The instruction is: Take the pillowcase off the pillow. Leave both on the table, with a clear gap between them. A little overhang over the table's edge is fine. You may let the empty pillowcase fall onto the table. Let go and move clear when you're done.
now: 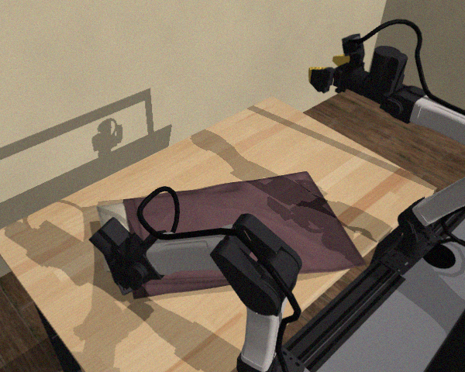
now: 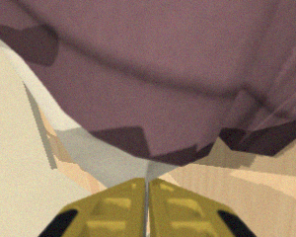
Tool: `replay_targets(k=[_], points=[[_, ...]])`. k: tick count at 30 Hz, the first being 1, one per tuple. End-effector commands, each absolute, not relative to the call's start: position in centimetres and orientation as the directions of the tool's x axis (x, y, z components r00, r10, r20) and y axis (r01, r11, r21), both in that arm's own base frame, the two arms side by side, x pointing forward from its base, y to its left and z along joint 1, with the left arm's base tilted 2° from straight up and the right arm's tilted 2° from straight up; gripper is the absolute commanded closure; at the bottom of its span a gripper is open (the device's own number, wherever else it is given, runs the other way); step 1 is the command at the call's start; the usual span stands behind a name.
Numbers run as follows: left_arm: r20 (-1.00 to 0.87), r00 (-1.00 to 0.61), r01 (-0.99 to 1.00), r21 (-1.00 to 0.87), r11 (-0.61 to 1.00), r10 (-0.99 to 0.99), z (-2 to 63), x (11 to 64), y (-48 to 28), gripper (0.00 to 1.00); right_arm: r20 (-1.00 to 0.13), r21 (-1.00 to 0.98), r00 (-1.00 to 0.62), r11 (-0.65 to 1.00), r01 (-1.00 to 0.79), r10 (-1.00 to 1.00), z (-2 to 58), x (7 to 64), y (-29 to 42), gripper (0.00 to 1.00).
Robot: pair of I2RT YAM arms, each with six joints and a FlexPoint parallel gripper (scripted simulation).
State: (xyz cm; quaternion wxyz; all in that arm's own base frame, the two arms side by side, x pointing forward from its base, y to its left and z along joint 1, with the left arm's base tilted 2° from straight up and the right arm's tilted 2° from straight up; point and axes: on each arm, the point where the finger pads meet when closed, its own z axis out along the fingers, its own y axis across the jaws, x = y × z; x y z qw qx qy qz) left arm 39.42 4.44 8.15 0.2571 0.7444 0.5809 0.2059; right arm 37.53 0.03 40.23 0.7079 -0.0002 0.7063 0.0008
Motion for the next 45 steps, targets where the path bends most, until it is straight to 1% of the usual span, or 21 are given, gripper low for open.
replay_targets(k=[1,5,7,11,26,37,43,45], points=[[0.005,0.258,0.745,0.636,-0.202,0.966,9.0,40.3,5.2,1.0,-0.994,-0.007,0.106,1.0,0.021,-0.01,43.8,37.4,-0.5,0.0],[-0.004,0.256,0.756,0.625,-0.197,0.967,8.8,40.5,6.1,1.0,-0.994,-0.007,0.106,1.0,0.021,-0.01,43.8,37.4,-0.5,0.0],[0.029,0.255,0.716,0.666,-0.209,0.967,10.0,41.4,6.3,1.0,-0.994,-0.007,0.106,1.0,0.021,-0.01,43.8,37.4,-0.5,0.0],[0.032,0.272,0.708,0.67,-0.222,0.962,10.3,41.5,5.5,1.0,-0.994,-0.007,0.106,1.0,0.021,-0.01,43.8,37.4,-0.5,0.0],[0.013,0.257,0.715,0.67,-0.199,0.966,10.4,41.4,5.2,1.0,-0.994,-0.007,0.106,1.0,0.021,-0.01,43.8,37.4,-0.5,0.0],[-0.016,0.26,0.748,0.635,-0.191,0.965,8.8,39.9,4.7,1.0,-0.994,-0.007,0.106,1.0,0.021,-0.01,43.8,37.4,-0.5,0.0],[-0.011,0.26,0.741,0.643,-0.192,0.965,9.2,40.1,4.7,1.0,-0.994,-0.007,0.106,1.0,0.021,-0.01,43.8,37.4,-0.5,0.0],[-0.018,0.261,0.749,0.635,-0.191,0.965,8.8,41.1,4.9,1.0,-0.994,-0.007,0.106,1.0,0.021,-0.01,43.8,37.4,-0.5,0.0]])
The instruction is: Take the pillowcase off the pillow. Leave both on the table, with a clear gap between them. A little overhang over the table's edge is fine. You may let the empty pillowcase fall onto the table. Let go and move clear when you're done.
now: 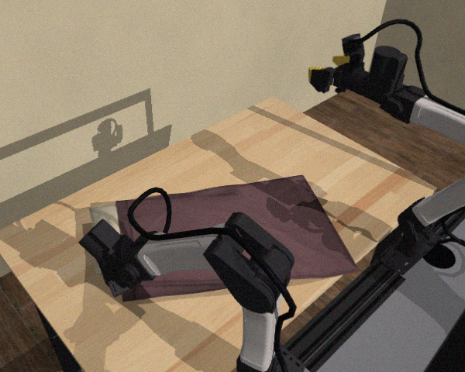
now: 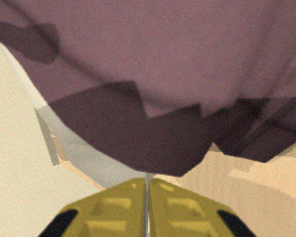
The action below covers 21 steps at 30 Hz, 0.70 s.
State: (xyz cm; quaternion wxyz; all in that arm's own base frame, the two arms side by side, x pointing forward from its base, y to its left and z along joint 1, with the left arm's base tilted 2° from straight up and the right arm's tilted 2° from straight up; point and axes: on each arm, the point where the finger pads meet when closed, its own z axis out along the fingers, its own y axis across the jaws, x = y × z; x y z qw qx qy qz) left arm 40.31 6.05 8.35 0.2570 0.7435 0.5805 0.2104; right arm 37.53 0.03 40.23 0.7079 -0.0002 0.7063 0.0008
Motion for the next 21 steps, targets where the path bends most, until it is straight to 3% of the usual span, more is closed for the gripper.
replay_targets(k=[1,21], points=[[-0.019,0.261,0.75,0.634,-0.191,0.965,8.8,41.3,4.9,1.0,-0.994,-0.007,0.106,1.0,0.021,-0.01,43.8,37.4,-0.5,0.0],[0.02,0.235,0.749,0.633,-0.195,0.972,8.8,46.1,6.3,1.0,-0.994,-0.007,0.106,1.0,0.021,-0.01,43.8,37.4,-0.5,0.0]])
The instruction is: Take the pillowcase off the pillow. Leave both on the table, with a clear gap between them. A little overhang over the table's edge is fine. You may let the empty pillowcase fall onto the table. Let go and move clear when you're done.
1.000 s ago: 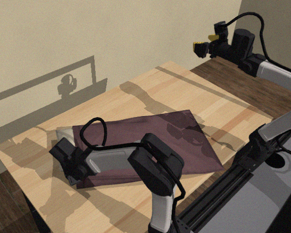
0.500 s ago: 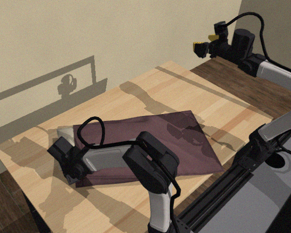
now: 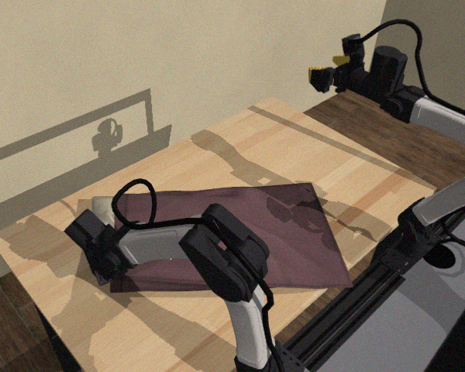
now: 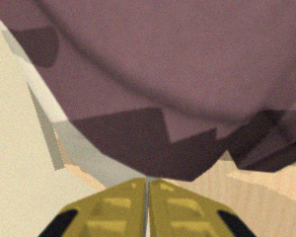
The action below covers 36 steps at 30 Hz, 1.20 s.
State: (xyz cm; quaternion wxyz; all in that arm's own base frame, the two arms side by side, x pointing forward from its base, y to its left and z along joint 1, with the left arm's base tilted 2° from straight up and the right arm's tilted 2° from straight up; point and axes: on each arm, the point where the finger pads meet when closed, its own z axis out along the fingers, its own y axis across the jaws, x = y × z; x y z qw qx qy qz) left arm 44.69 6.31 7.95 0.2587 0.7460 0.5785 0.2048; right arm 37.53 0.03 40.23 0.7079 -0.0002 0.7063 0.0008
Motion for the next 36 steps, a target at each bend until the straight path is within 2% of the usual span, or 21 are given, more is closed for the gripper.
replay_targets(k=[1,7,8,36], points=[[0.007,0.236,0.767,0.613,-0.19,0.972,8.4,45.8,6.2,1.0,-0.994,-0.007,0.106,1.0,0.021,-0.01,43.8,37.4,-0.5,0.0],[0.029,0.23,0.734,0.651,-0.193,0.973,9.9,47.1,6.7,1.0,-0.994,-0.007,0.106,1.0,0.021,-0.01,43.8,37.4,-0.5,0.0],[0.003,0.217,0.771,0.613,-0.173,0.976,8.3,46.7,7.4,1.0,-0.994,-0.007,0.106,1.0,0.021,-0.01,43.8,37.4,-0.5,0.0],[0.006,0.259,0.75,0.629,-0.205,0.966,8.2,52.3,8.9,1.0,-0.994,-0.007,0.106,1.0,0.021,-0.01,43.8,37.4,-0.5,0.0]])
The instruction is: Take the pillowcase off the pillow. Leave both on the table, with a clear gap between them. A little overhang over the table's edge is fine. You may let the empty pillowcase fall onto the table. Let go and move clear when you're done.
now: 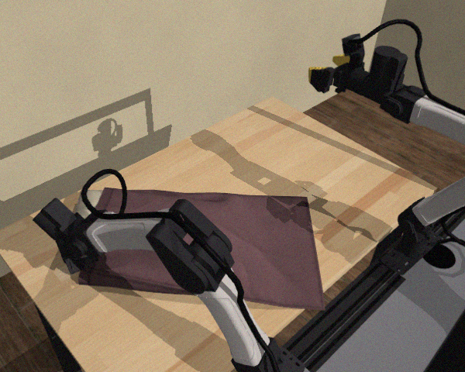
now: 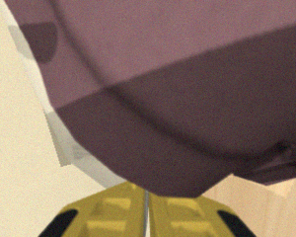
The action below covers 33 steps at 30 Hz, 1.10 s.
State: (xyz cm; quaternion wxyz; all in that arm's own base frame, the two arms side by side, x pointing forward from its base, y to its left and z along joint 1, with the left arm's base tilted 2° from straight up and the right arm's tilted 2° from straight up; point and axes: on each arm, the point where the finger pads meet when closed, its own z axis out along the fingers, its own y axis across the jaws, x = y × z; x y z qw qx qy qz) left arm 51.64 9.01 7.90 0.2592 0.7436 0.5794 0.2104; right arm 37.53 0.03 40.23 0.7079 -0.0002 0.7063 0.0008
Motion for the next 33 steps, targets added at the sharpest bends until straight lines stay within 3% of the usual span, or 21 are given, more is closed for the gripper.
replay_targets(k=[1,33], points=[[-0.002,0.263,0.757,0.62,-0.206,0.965,8.0,52.4,8.6,1.0,-0.994,-0.007,0.106,1.0,0.021,-0.01,43.8,37.4,-0.5,0.0],[0.001,0.256,0.749,0.632,-0.199,0.967,8.2,58.0,11.1,1.0,-0.994,-0.007,0.106,1.0,0.021,-0.01,43.8,37.4,-0.5,0.0]])
